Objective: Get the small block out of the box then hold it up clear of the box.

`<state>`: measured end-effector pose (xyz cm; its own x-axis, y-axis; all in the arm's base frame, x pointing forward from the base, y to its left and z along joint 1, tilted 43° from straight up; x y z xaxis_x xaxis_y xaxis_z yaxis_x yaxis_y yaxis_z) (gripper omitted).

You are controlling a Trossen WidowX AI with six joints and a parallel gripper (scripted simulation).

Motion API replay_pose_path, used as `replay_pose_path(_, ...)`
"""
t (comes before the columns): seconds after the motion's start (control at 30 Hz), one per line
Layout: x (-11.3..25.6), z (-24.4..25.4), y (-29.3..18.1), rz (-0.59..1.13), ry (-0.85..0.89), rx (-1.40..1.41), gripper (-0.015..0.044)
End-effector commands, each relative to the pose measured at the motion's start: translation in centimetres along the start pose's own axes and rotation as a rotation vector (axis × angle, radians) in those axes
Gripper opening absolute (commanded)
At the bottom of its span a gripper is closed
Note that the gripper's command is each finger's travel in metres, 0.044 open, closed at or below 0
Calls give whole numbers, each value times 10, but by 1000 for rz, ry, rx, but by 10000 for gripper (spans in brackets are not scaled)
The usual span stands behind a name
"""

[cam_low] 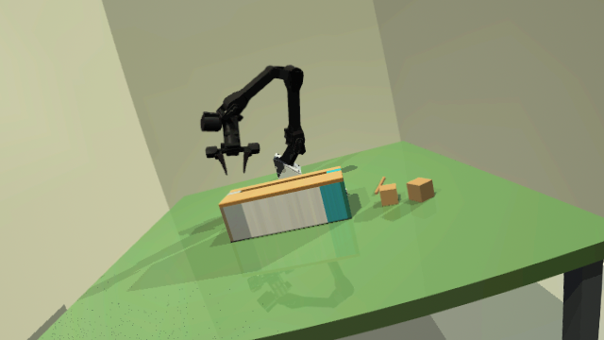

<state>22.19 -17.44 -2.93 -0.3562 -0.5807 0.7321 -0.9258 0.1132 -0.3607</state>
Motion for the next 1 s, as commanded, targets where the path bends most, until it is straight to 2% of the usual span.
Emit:
replay_pose_path(0.0,-9,-1,13,12,-56,-364,285)
replay_pose_path(0.4,-12,-1,14,12,-55,-364,285)
replay_pose_path(0.63,-93,-11,50,13,-58,-364,285)
replay_pose_path(0.97,-102,-12,53,13,-58,-365,285)
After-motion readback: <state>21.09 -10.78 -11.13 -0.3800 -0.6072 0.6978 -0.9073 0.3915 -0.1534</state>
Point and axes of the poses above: the point midway between the two fingers, 35 mm back from their tips, its own x axis back along the fingers, its own z axis across the jaws, y = z × x, the point moved 3 cm from there along x, back along the fingers, and after that the axes turned 11 degrees about -x, right-handed, at the moved point
